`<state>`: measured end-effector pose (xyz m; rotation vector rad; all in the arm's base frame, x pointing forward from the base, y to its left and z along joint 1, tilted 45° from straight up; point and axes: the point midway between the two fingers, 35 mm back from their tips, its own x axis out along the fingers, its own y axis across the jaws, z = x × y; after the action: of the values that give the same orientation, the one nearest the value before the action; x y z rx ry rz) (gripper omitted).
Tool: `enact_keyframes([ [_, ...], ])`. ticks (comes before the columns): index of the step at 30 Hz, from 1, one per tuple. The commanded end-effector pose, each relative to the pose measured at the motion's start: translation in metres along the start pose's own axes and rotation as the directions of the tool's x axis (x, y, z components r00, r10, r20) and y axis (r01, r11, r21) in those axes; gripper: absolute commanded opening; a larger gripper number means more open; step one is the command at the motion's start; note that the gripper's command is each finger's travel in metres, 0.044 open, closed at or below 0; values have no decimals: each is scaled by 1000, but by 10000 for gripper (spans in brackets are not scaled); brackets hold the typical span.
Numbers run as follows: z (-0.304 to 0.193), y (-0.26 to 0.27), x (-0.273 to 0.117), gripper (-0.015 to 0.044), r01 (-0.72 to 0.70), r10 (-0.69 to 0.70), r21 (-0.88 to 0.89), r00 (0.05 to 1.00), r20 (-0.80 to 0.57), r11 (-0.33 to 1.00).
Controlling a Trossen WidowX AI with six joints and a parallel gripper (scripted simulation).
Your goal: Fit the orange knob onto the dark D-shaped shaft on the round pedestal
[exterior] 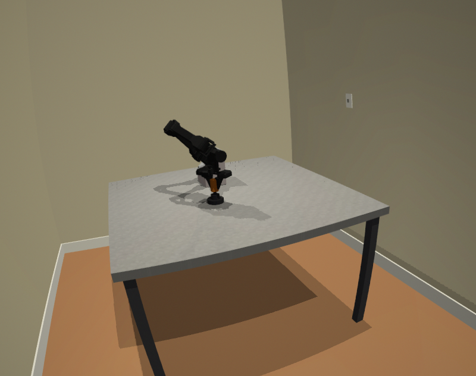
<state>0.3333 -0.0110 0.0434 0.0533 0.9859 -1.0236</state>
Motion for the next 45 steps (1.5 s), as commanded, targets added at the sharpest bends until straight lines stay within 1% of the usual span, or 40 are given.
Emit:
enact_keyframes([
  [1, 0, 1, 1, 0, -6, 6, 4, 1000, 1, 1000],
  [16, 3, 0, -4, 0, -6, 6, 13, 1000, 1, 1000],
  [18, 3, 1, -4, 0, -6, 6, 58, 1000, 1, 998],
  [22, 4, 2, -4, 0, -6, 6, 202, 1000, 1, 979],
  [23, 3, 2, -4, 0, -6, 6, 212, 1000, 1, 977],
  [45, 2, 0, -3, 0, -6, 6, 212, 1000, 1, 977],
])
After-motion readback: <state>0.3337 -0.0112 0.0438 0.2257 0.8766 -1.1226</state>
